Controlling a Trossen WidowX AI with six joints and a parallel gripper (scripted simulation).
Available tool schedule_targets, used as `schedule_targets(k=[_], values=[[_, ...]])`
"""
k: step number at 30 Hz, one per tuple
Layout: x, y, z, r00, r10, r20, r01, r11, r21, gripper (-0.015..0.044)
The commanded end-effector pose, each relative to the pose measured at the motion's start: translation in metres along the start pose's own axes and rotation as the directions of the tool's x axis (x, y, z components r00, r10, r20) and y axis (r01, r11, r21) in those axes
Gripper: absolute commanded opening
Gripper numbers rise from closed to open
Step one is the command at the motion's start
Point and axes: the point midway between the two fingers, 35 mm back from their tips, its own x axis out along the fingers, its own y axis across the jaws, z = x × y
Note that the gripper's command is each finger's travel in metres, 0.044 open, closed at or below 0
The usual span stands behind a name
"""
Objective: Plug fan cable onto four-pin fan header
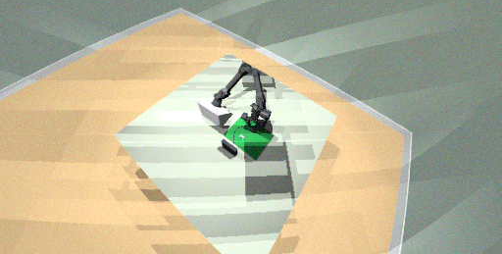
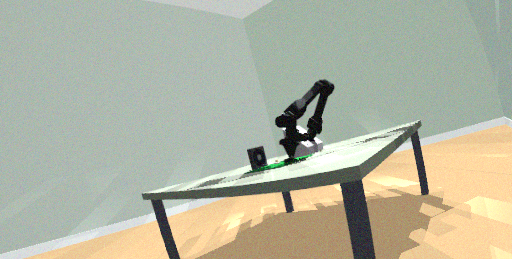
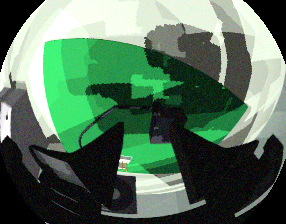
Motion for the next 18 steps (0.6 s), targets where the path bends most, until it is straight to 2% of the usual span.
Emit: schedule_targets(k=[1, 18], values=[[0.0097, 0.0021, 0.0034, 1.0, 0.006, 0.007, -0.006, 1.0, 0.003, 0.021], [0.0135, 0.0024, 0.0046, 1.0, 0.006, 0.008, -0.006, 1.0, 0.003, 0.021]])
